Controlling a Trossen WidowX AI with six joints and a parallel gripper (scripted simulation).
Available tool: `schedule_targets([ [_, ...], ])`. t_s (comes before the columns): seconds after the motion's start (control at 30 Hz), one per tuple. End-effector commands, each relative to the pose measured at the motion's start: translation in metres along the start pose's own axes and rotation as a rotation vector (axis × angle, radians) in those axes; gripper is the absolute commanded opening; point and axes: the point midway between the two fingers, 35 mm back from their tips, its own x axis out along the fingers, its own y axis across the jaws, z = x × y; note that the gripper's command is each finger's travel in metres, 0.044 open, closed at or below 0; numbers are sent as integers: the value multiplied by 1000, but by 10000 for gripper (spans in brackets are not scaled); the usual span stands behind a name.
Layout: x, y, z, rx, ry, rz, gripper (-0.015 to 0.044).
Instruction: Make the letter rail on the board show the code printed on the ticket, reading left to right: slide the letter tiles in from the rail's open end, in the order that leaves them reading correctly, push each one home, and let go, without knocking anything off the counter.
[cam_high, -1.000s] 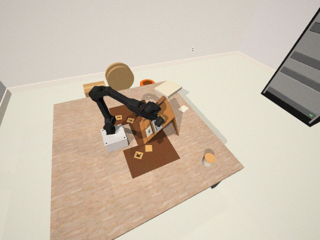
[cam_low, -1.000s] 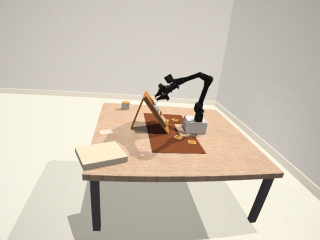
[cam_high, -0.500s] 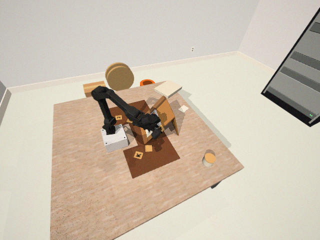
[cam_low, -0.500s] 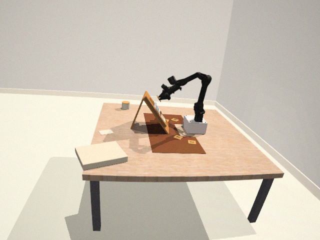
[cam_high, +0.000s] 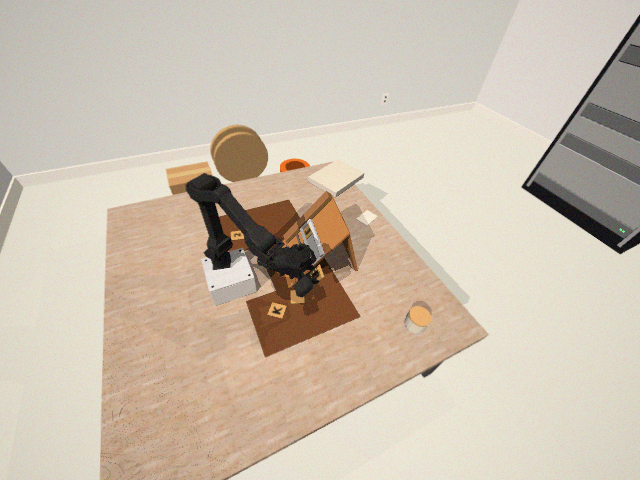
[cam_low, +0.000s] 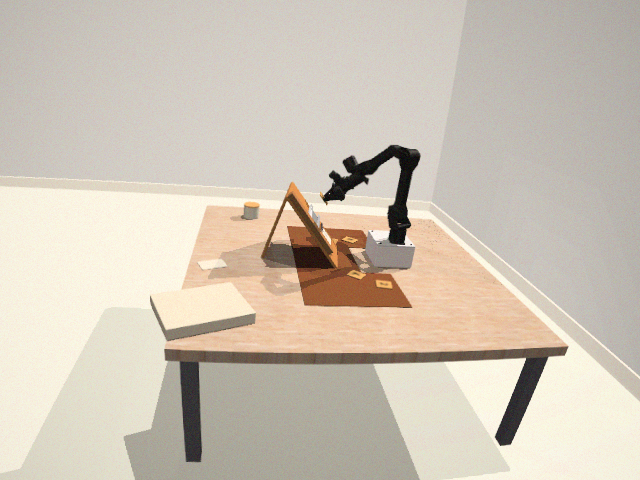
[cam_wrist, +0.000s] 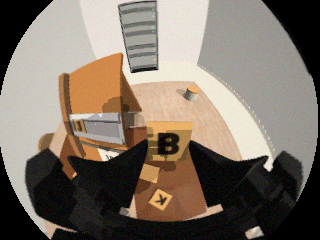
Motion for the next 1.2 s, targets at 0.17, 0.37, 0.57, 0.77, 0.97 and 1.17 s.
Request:
schedule_targets([
  [0.17, 40, 2, -3, 12, 1, 10, 0],
  [0.37, 46, 3, -3, 12, 0, 10, 0],
  [0.57, 47, 2, -3, 12, 0, 10, 0],
  [0.77, 47, 2, -3, 12, 0, 10, 0],
  [0.97, 47, 2, -3, 12, 0, 10, 0],
  [1.17, 47, 5, -3, 12, 0, 11, 0],
])
